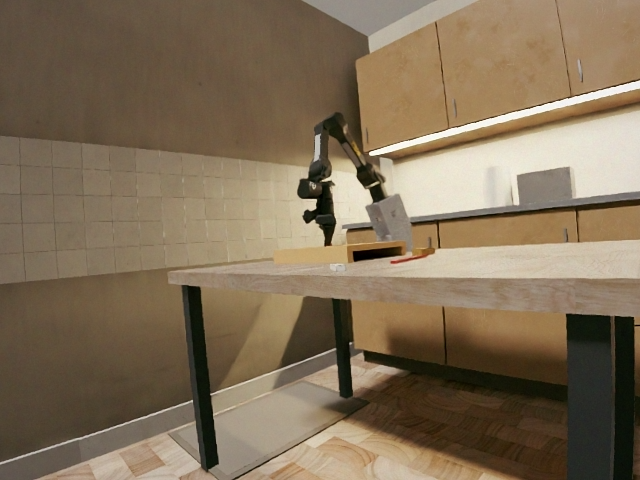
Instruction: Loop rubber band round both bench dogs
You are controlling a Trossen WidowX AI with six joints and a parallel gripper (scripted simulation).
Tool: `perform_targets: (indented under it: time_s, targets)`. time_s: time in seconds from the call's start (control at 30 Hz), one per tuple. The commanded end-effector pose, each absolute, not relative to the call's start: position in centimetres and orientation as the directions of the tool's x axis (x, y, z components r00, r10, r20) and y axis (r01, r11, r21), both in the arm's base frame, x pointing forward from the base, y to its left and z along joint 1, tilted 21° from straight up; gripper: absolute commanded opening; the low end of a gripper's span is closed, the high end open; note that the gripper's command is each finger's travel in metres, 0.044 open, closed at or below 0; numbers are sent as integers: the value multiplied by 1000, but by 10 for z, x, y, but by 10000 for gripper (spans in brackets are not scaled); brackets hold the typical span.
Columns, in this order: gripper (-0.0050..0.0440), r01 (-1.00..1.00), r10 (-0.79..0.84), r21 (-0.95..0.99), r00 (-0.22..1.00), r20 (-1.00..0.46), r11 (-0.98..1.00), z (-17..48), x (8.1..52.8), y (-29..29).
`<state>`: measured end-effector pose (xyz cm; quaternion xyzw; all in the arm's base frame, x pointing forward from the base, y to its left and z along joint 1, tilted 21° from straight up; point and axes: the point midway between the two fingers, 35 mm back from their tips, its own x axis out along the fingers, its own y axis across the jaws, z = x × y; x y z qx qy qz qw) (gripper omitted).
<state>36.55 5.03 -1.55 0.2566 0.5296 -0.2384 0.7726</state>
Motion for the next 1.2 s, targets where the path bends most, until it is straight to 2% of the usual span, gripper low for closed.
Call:
perform_targets:
  time_s: [0.0,1.17]
  targets:
    - [-50,626,-79,178,360,-930,759,-7,376,58]
    - [-50,636,-91,166,352,-932,754,-6,374,48]
